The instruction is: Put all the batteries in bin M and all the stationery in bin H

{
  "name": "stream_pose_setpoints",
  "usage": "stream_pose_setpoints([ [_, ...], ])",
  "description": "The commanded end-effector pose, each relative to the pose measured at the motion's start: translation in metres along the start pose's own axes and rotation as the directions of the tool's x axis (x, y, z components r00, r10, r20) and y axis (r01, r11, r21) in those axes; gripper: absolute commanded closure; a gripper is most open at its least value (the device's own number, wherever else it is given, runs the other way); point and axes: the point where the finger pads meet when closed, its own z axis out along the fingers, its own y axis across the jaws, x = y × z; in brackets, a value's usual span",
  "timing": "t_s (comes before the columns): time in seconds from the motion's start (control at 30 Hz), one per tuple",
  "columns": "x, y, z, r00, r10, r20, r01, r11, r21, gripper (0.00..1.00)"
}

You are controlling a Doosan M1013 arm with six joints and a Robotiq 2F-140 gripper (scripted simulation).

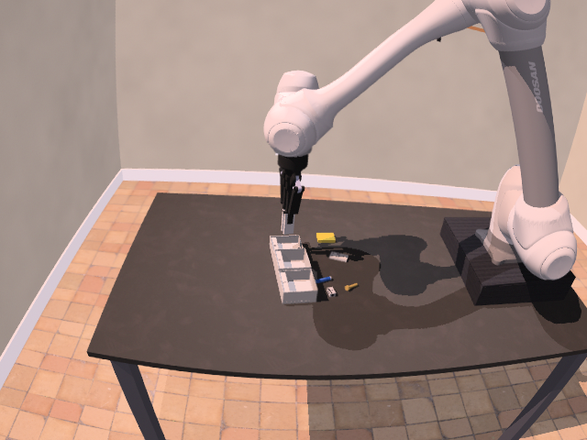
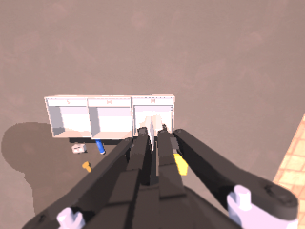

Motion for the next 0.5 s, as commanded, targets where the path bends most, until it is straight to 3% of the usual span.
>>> stream_pose_setpoints([
  [0.0,0.0,0.0,-0.006,1.0,0.0,0.0,0.0,1.0,0.0,0.95],
  [0.47,0.009,-0.059,-0.007,1.0,0.0,0.0,0.0,1.0,0.0,0.95],
])
